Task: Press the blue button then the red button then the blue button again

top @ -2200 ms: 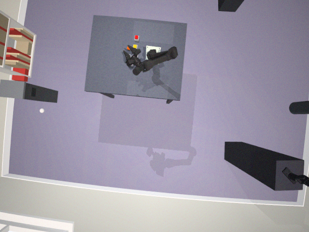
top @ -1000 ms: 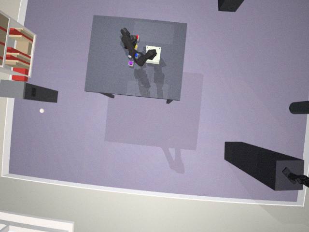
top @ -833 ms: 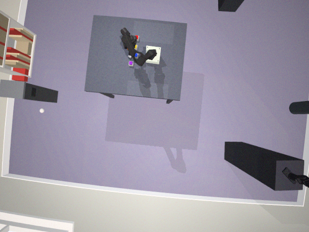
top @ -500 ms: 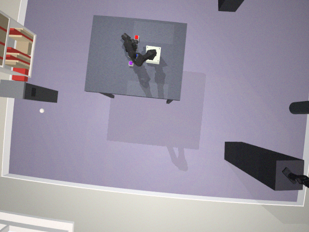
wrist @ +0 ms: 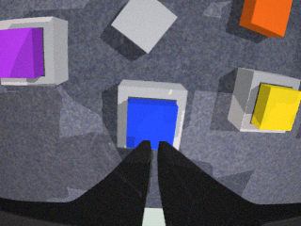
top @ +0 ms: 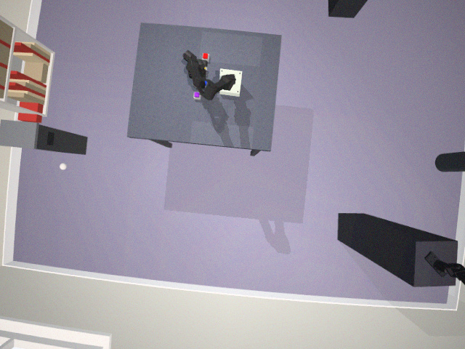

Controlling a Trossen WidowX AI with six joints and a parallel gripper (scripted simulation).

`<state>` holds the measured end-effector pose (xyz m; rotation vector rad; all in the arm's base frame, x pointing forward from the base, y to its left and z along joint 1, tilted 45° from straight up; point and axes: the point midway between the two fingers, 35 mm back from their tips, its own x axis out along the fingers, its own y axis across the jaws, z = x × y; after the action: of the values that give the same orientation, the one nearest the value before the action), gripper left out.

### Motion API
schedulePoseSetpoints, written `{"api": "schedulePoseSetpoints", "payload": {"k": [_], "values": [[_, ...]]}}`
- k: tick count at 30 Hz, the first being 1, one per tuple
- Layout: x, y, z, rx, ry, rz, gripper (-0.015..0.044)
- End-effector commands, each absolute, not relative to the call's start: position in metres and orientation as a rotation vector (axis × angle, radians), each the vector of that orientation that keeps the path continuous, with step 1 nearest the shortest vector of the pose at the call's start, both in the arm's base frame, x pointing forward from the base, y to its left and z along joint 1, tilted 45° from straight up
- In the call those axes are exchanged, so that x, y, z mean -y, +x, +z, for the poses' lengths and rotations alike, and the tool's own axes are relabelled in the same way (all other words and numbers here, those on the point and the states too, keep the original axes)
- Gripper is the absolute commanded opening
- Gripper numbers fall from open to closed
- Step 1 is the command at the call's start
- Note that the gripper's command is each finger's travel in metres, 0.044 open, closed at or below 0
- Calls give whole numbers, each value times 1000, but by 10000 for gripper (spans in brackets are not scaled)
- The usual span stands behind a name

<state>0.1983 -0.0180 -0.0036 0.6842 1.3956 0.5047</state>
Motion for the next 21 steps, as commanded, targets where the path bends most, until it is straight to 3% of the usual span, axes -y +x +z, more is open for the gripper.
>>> {"api": "schedulePoseSetpoints", "payload": {"k": [1, 21], "values": [[14, 199, -7, -1395, 690, 504, 20], [-5, 202, -26, -1395, 691, 505, 20]]}}
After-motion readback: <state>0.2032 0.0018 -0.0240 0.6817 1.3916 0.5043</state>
